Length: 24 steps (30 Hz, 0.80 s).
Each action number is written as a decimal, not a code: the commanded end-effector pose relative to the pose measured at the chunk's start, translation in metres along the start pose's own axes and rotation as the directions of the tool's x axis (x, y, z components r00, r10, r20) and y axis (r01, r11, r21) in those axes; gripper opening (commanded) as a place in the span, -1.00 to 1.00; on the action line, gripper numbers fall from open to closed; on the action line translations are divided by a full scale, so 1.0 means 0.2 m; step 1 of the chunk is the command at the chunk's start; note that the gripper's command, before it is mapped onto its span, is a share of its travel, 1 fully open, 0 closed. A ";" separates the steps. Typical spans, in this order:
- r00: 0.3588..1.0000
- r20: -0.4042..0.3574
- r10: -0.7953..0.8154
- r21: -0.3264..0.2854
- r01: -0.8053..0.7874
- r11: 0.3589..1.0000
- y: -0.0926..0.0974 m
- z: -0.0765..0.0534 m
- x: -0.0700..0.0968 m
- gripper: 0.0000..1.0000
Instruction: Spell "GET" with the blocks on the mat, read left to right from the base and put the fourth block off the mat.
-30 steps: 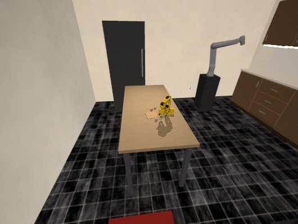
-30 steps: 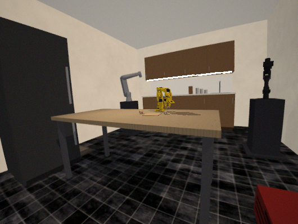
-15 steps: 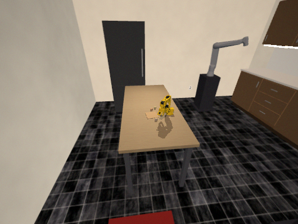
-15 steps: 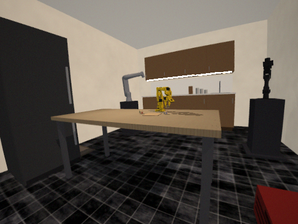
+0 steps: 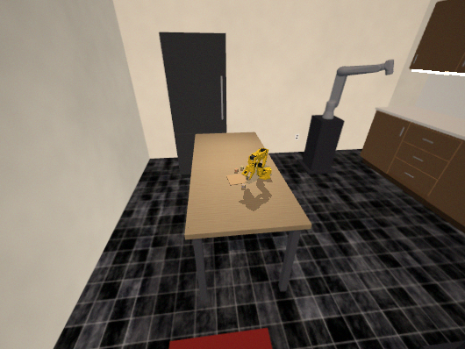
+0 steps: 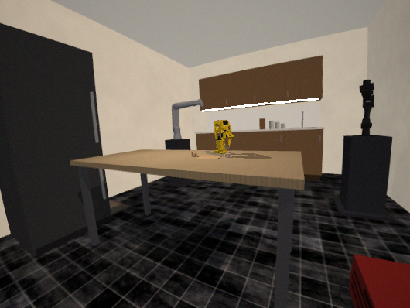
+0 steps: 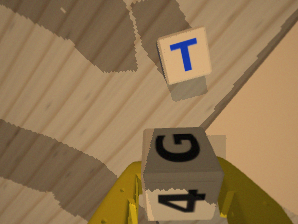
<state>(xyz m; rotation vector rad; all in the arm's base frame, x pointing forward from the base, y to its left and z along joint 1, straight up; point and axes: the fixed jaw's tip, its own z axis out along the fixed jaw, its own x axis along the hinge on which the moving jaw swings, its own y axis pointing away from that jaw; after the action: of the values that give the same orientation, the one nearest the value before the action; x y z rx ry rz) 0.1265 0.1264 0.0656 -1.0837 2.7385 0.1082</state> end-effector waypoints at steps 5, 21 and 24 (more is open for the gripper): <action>0.973 0.212 0.092 0.030 -0.100 0.995 -0.11 -0.04 -0.04 -1.00; 0.951 0.280 0.128 0.043 -0.146 0.988 -0.16 -0.03 -0.05 -1.00; 0.933 0.327 0.152 0.050 -0.178 0.983 -0.19 -0.03 -0.06 -1.00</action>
<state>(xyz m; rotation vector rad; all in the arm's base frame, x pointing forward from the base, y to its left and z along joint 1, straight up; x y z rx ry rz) 0.1509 0.1053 0.0654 -0.8001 2.5911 0.1598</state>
